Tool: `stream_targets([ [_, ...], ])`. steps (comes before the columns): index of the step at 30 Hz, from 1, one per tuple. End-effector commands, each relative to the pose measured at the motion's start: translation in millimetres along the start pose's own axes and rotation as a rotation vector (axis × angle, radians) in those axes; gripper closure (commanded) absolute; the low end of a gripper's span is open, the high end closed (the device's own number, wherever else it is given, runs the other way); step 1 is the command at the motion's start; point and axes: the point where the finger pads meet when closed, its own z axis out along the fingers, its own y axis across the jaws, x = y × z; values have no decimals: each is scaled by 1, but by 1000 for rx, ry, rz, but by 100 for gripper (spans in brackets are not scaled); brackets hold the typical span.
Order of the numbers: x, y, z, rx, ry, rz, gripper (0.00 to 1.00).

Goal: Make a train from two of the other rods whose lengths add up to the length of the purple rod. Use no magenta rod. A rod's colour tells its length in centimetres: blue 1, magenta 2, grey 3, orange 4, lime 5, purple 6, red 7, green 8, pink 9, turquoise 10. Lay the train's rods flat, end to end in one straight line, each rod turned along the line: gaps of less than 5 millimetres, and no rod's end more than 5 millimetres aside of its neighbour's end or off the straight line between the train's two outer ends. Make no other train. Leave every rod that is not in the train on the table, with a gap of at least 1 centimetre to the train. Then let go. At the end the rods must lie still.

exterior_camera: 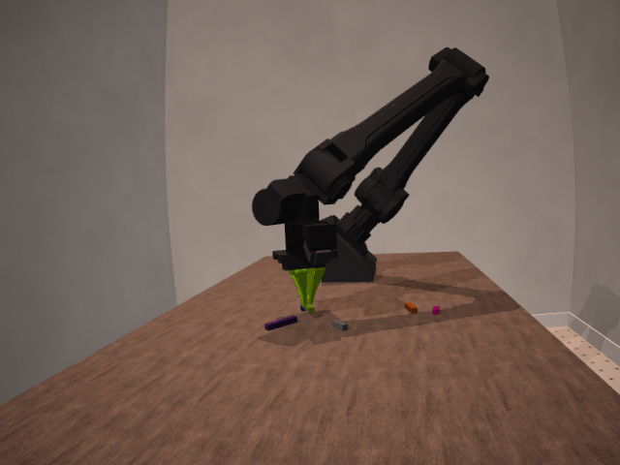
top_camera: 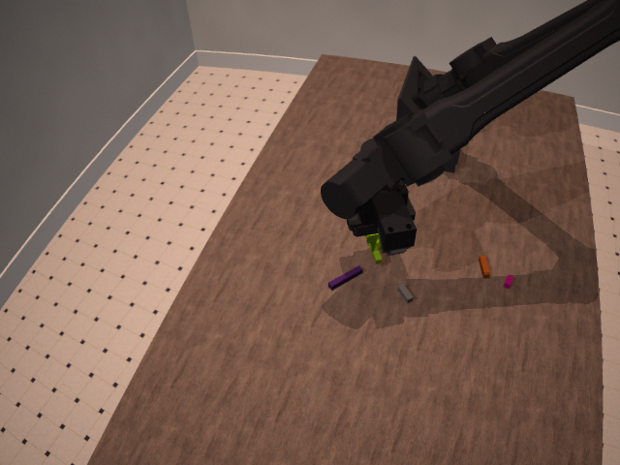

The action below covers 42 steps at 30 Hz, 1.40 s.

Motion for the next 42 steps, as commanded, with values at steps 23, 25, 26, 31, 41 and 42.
stream_targets([
  [23,2,3,9,-10,9,4,95],
  [25,2,3,9,-10,9,4,95],
  [26,2,3,9,-10,9,4,95],
  [31,2,3,9,-10,9,4,95],
  [41,0,5,6,-5,4,-1,95],
  [42,-1,5,6,-3,3,-3,95],
])
